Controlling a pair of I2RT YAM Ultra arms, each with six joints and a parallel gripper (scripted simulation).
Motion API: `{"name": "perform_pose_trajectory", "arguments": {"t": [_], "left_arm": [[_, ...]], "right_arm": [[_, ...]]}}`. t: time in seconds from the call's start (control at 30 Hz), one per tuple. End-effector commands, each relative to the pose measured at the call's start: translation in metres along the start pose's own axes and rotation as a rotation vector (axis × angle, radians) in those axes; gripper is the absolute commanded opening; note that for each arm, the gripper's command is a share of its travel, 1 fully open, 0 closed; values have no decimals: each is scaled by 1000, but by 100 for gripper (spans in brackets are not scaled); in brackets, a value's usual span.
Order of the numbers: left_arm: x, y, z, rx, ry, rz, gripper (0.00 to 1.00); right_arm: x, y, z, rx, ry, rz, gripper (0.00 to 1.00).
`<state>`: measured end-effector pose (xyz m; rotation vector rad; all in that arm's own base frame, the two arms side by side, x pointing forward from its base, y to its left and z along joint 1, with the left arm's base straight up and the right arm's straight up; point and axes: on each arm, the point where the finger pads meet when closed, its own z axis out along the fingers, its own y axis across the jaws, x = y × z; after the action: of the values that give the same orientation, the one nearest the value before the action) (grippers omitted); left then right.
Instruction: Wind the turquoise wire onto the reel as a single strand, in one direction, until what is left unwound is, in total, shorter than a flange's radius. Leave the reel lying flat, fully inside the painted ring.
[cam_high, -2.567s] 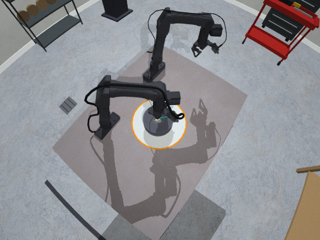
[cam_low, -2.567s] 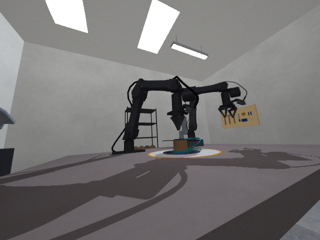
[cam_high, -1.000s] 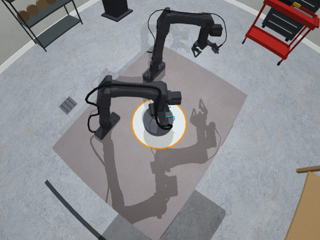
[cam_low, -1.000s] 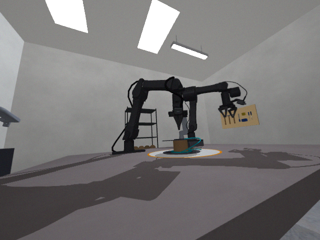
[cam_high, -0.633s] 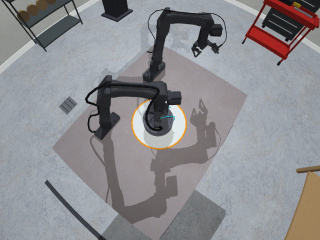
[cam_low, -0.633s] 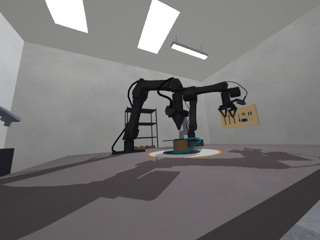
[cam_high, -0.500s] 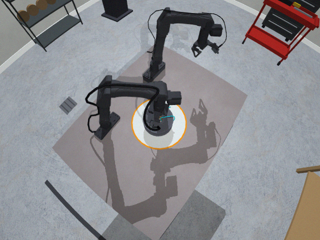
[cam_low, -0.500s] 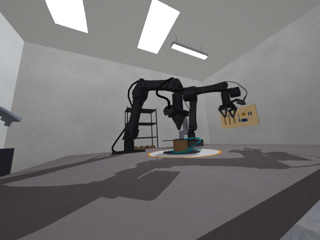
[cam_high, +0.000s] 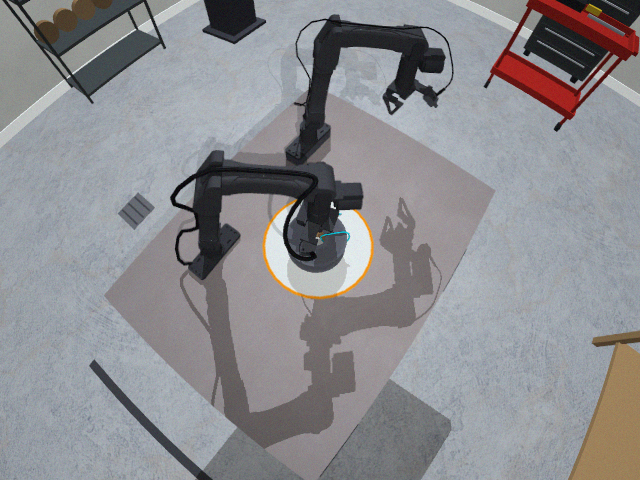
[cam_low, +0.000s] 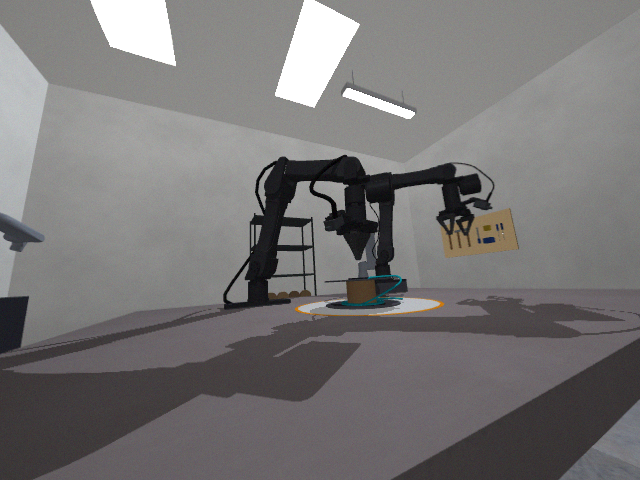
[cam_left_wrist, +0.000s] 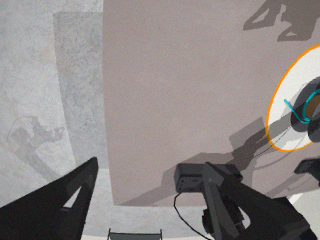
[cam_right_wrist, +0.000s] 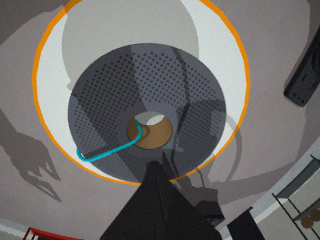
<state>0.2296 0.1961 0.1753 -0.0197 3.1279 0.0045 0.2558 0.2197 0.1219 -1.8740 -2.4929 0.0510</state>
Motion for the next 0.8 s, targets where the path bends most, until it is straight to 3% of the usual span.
{"name": "perform_pose_trajectory", "arguments": {"t": [0.0,0.77], "left_arm": [[-6,1,-18,-43,-43,5,100],[-6,1,-18,-43,-43,5,100]], "right_arm": [[0,8,-4,-40,2,13,0],[-3,16,65,-40,2,13,0]]}}
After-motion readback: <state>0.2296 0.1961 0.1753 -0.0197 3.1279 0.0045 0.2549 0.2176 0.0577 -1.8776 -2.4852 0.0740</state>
